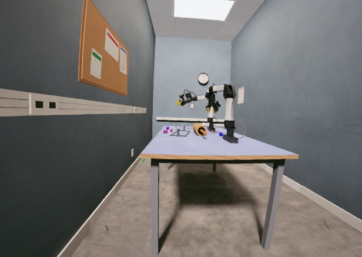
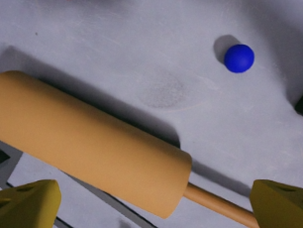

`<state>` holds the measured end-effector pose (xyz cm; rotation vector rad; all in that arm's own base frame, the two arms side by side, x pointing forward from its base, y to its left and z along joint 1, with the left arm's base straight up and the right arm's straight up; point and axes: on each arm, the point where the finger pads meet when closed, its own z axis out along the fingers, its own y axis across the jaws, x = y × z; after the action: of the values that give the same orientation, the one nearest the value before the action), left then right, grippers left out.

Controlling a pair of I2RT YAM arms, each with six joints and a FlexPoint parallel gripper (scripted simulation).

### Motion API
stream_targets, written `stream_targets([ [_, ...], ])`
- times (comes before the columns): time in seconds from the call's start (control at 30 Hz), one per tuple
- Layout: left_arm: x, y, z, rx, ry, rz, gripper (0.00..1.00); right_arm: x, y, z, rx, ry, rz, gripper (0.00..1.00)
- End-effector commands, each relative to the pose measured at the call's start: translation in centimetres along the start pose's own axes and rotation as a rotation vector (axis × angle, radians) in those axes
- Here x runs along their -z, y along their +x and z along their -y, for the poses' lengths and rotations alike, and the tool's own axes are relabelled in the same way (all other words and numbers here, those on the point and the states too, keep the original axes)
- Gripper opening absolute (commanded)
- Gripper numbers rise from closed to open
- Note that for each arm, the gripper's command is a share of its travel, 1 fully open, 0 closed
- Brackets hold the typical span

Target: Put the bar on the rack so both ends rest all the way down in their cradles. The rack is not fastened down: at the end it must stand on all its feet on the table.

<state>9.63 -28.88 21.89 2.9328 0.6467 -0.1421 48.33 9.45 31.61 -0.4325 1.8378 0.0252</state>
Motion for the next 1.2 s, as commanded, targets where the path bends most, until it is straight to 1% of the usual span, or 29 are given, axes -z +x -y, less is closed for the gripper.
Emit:
stream_targets([
  [0.0,0.2,0.0,-0.1,-0.001,-0.01,0.001,1.0,0.3,-0.6,0.1,0.001,0.004,0.017,1.0],
  [0.57,0.2,0.0,-0.1,-0.001,-0.01,0.001,1.0,0.3,-0.6,0.1,0.001,0.004,0.017,1.0],
  [0.63,0.2,0.4,-0.1,0.013,-0.013,-0.025,0.78,0.2,0.4,0.0,0.027,0.008,-0.021,0.78],
  [0.7,0.3,1.3,0.1,0.035,-0.027,-0.068,0.56,0.9,1.4,-0.5,0.081,0.002,-0.057,0.56],
  [0.73,0.3,1.9,0.3,0.051,-0.028,-0.098,0.47,1.0,2.4,-0.9,0.12,-0.005,-0.09,0.47],
  [0.83,-0.2,4.1,1.6,0.11,-0.016,-0.191,0.47,2.3,6.5,-3.1,0.25,-0.057,-0.205,0.47],
  [1.03,-1.0,7.5,3.7,0.237,-0.029,-0.33,0.47,4.9,12.4,-6.2,0.44,-0.155,-0.356,0.47],
  [1.1,-1.0,7.5,3.7,0.237,-0.029,-0.33,0.47,4.9,12.4,-6.2,0.44,-0.155,-0.356,0.47],
  [1.17,-1.4,8.6,4.2,0.295,-0.048,-0.368,0.47,5.9,14.3,-6.9,0.514,-0.192,-0.409,0.47],
])
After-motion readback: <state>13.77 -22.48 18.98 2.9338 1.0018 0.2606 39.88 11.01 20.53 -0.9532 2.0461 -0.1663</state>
